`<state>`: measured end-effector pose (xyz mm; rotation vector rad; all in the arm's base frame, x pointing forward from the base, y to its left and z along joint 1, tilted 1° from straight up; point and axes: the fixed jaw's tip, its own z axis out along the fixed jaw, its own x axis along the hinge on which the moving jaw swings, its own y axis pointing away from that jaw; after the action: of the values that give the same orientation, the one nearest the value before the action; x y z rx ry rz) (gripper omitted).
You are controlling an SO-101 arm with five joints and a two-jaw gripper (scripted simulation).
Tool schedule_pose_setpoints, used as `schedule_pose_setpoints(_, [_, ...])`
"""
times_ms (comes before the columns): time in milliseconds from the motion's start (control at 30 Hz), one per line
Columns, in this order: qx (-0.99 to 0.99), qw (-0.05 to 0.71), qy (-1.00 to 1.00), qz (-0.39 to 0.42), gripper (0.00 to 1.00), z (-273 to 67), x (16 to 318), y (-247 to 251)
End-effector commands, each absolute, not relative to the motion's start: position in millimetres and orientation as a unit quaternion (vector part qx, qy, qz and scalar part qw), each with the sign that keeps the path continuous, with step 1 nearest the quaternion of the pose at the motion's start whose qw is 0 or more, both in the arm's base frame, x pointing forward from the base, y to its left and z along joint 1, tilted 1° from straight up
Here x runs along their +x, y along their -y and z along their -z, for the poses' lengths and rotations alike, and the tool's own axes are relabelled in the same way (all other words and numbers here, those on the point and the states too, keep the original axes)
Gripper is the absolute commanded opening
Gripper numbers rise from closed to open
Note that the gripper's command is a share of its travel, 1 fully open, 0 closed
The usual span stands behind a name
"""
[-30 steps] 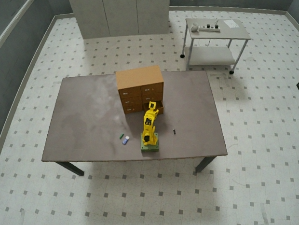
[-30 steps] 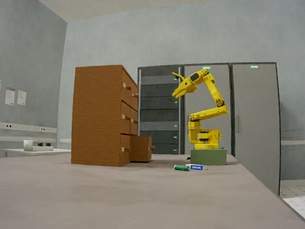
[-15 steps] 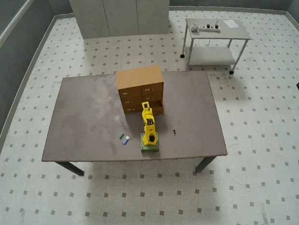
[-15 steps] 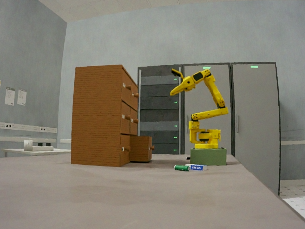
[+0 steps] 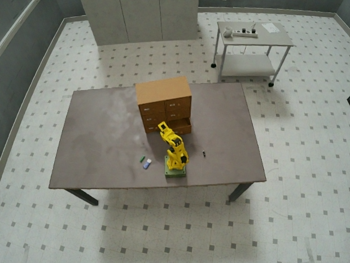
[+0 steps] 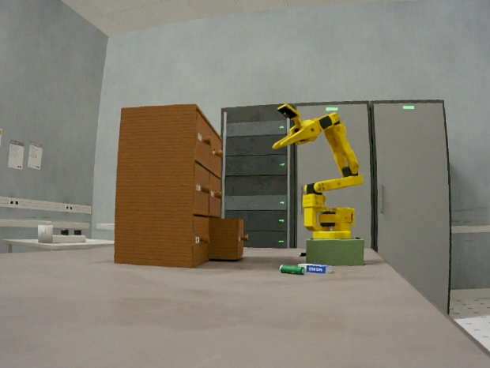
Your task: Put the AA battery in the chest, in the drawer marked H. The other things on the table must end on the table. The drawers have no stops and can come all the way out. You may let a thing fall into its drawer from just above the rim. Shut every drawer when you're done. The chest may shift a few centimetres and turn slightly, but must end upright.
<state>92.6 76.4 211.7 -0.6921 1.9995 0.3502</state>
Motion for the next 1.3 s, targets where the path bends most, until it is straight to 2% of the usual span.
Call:
schedule_pose_setpoints(0, [-0.314, 0.471, -0.808, -0.166, 0.21, -213, 86, -84])
schedule_pose_setpoints(733, [-0.557, 0.393, -0.664, -0.308, 0.21, -213, 17, -119])
schedule_pose_setpoints(1267, [-0.561, 0.391, -0.660, -0.311, 0.21, -213, 16, -119])
